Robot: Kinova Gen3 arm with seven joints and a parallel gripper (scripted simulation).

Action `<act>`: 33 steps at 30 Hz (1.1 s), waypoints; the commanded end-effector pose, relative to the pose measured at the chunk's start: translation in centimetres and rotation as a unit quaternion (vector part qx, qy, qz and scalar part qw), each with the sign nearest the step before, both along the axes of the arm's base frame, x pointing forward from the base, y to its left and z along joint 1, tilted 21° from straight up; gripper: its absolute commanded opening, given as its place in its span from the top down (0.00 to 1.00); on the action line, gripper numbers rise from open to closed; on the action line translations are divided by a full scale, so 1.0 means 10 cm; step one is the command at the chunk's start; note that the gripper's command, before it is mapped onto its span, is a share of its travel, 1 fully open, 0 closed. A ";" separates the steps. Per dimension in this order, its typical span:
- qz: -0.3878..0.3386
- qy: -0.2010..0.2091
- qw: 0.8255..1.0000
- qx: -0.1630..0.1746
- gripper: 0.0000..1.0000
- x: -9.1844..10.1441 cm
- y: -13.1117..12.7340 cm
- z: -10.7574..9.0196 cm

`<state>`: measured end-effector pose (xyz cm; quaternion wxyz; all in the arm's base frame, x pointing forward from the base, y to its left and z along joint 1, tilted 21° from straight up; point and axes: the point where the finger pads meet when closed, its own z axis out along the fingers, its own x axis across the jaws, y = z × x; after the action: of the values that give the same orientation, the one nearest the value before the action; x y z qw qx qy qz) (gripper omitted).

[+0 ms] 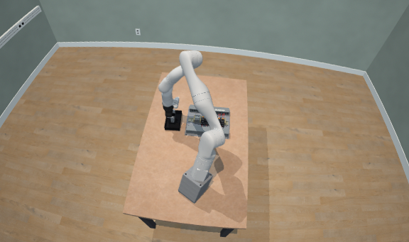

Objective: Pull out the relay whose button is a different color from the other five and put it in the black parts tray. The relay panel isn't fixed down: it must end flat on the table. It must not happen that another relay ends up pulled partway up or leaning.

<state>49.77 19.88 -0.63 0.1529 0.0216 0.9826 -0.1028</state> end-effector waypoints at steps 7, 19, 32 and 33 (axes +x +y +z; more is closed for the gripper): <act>0.001 0.002 1.000 0.000 0.02 -0.04 0.02 0.06; 0.001 0.002 1.000 0.000 0.02 -0.05 0.03 0.10; 0.001 0.002 1.000 0.000 0.02 -0.07 0.04 0.15; 0.001 0.002 1.000 0.000 0.02 -0.07 0.04 0.15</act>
<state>49.32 20.32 0.69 0.1535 0.0203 0.9826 -0.1027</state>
